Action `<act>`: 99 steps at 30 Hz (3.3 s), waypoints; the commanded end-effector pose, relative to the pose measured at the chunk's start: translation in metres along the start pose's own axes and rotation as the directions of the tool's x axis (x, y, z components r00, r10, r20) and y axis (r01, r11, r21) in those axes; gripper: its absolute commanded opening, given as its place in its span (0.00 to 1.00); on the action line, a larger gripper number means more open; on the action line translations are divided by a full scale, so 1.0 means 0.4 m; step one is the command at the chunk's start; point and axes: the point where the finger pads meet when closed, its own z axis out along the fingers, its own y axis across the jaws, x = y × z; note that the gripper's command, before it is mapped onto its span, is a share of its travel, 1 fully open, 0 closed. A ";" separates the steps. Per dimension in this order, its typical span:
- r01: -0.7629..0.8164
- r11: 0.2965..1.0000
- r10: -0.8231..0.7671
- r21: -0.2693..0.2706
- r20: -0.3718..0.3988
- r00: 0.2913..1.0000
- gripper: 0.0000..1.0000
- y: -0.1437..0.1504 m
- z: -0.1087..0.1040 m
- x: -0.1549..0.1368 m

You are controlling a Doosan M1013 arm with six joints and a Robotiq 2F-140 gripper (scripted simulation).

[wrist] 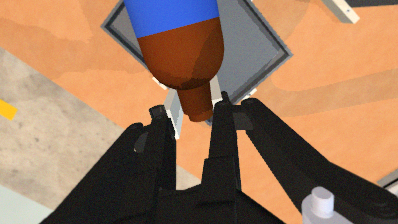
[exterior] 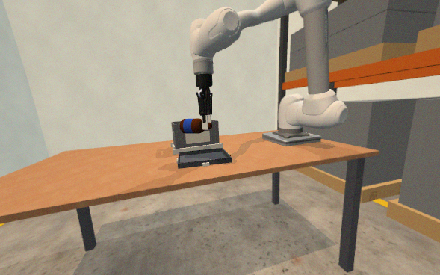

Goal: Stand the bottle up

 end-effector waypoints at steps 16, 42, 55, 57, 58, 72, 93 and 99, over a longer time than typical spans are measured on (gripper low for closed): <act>0.000 1.000 0.000 0.000 0.000 1.000 0.10 0.000 -0.042 0.000; 0.000 1.000 0.000 0.000 0.000 1.000 0.10 0.000 -0.063 0.000; 0.000 1.000 0.000 0.000 0.000 1.000 0.10 0.000 -0.063 0.000; 0.000 1.000 0.000 0.000 0.000 1.000 0.10 0.000 -0.063 0.000; 0.000 1.000 0.000 0.000 0.000 1.000 0.10 0.000 -0.063 0.000; 0.000 1.000 0.000 0.000 0.000 1.000 0.10 0.000 -0.063 0.000; 0.023 1.000 -0.023 0.000 0.000 1.000 0.10 0.000 -0.063 0.000; 0.098 0.995 -0.098 0.000 0.000 0.995 0.10 0.000 -0.063 0.000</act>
